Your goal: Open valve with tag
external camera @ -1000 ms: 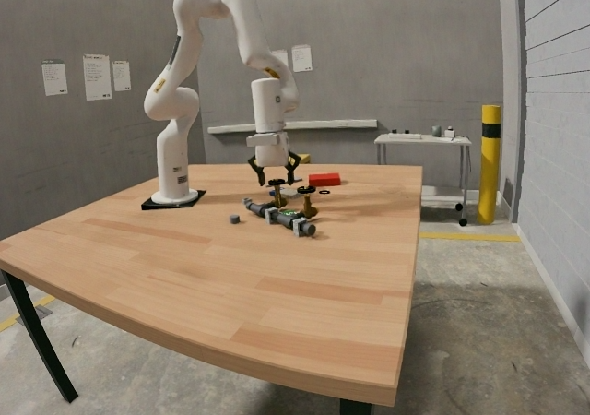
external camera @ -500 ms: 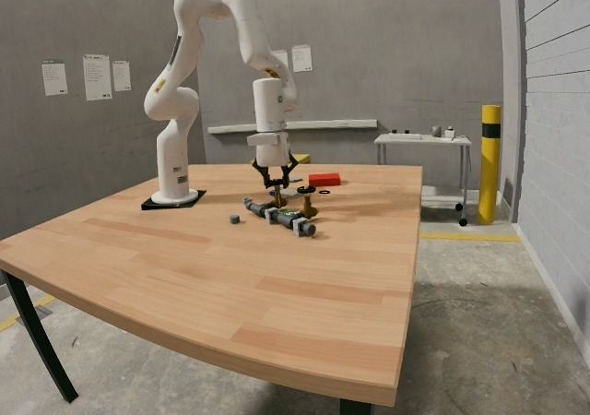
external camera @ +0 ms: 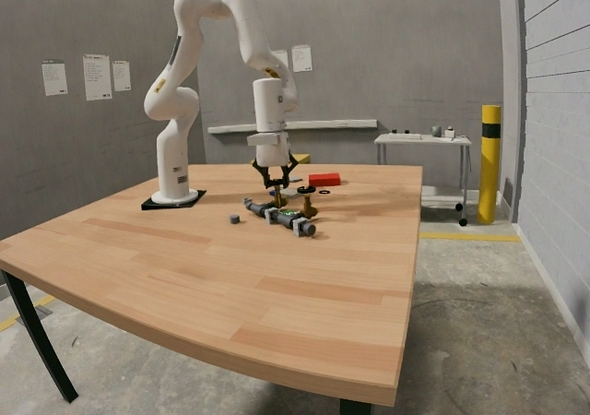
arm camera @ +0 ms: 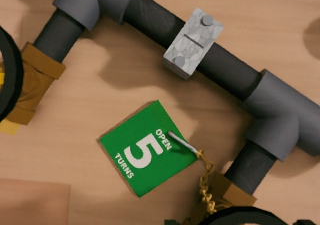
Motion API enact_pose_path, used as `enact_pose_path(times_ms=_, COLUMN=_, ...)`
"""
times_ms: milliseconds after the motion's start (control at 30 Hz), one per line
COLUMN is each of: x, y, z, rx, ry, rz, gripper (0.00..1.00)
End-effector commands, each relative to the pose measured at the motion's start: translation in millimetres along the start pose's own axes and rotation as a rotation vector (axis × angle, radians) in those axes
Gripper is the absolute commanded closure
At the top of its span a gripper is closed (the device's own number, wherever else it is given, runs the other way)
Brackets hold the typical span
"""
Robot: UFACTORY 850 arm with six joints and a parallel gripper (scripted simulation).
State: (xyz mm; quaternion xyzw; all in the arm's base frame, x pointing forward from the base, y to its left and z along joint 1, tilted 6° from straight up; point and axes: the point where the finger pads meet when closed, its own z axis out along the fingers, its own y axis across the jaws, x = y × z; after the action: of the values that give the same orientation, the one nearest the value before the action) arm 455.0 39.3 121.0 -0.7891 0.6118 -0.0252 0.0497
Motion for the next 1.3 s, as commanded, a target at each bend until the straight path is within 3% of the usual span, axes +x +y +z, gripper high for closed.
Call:
enact_pose_path(times_ms=0, x=0.2, y=-1.0, z=-0.6, rx=0.002, ry=0.0, rz=-0.003, gripper=1.0)
enact_pose_path(times_ms=333, x=0.2, y=-1.0, z=-0.6, rx=0.002, ry=0.0, rz=-0.076, gripper=1.0)
enact_pose_path(times_ms=767, x=0.2, y=-1.0, z=-0.6, rx=0.002, ry=0.001, rz=-0.423, gripper=1.0)
enact_pose_path(times_ms=1267, x=0.2, y=-1.0, z=-0.6, rx=-0.006, ry=0.015, rz=-1.214, gripper=1.0)
